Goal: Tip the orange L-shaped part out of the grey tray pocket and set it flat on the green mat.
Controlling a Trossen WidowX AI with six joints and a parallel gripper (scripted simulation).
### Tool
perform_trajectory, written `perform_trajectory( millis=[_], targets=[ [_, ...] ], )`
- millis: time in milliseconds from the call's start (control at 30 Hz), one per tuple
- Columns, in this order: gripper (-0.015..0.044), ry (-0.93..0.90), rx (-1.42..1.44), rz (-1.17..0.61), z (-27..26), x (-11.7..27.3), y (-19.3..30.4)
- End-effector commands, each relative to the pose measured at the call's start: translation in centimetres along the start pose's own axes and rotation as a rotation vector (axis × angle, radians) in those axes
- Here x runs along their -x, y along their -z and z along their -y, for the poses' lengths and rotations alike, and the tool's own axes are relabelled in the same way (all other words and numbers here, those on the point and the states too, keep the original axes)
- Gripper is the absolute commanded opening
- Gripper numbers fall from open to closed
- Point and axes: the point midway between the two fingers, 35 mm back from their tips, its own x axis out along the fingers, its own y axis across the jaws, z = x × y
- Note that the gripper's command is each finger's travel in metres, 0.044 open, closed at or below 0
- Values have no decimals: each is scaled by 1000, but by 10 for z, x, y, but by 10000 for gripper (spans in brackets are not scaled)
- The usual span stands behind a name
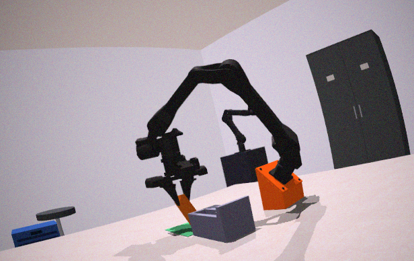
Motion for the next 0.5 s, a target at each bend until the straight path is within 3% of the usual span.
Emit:
perform_trajectory(
  millis=[0, 133, 467],
  targets=[
    [0, 6, -3, 2, 1, -1, 0],
    [0, 0, 0, 0, 0, 0, 0],
    [263, 0, 0, 0, 0, 2, 0]
  ],
)
